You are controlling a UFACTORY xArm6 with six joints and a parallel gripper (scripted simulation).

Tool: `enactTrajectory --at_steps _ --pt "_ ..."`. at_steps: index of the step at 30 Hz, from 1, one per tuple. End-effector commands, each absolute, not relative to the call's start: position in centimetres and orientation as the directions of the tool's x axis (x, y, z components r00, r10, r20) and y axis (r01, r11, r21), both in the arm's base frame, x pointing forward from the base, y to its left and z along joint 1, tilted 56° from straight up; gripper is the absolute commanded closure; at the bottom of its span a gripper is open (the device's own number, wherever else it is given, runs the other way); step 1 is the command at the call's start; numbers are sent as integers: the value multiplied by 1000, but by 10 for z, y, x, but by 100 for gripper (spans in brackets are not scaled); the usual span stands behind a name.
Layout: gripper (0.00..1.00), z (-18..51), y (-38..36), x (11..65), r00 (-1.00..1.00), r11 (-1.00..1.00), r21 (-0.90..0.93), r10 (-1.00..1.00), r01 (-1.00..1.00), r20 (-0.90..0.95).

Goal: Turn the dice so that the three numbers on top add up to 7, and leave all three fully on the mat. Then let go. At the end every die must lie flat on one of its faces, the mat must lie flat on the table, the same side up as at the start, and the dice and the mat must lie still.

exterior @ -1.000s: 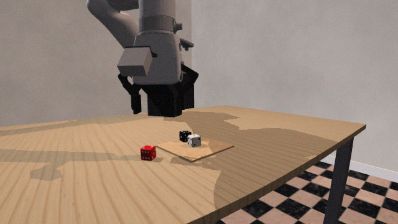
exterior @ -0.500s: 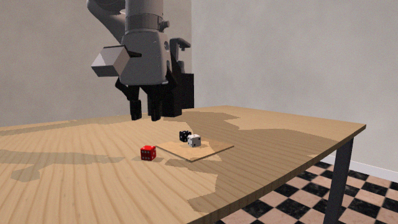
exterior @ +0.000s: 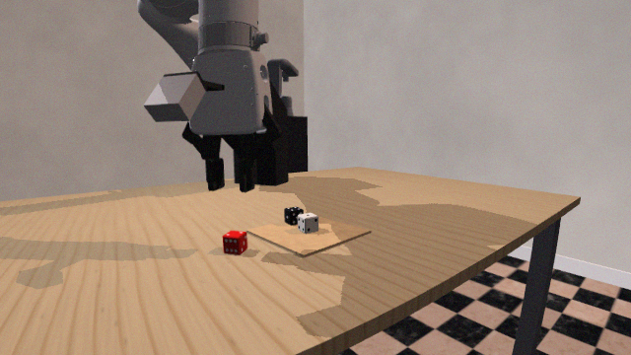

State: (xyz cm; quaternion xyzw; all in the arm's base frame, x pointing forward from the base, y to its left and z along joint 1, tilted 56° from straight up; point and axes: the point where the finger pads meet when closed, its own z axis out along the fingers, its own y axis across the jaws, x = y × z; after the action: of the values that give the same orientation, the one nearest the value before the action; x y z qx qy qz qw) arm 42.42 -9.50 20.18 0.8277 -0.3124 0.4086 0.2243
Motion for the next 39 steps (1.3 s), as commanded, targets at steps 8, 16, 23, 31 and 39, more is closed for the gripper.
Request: enactTrajectory --at_steps 8,16,23,31,39 --pt "58 203 -95 425 470 -705 115 -334 -700 817" --pt "58 202 -95 425 470 -705 115 -334 -700 817" --pt "58 199 -98 428 470 -705 115 -334 -700 817" --pt "58 196 -102 431 470 -705 115 -334 -700 817" --pt "58 189 -110 438 470 -705 115 -334 -700 817"
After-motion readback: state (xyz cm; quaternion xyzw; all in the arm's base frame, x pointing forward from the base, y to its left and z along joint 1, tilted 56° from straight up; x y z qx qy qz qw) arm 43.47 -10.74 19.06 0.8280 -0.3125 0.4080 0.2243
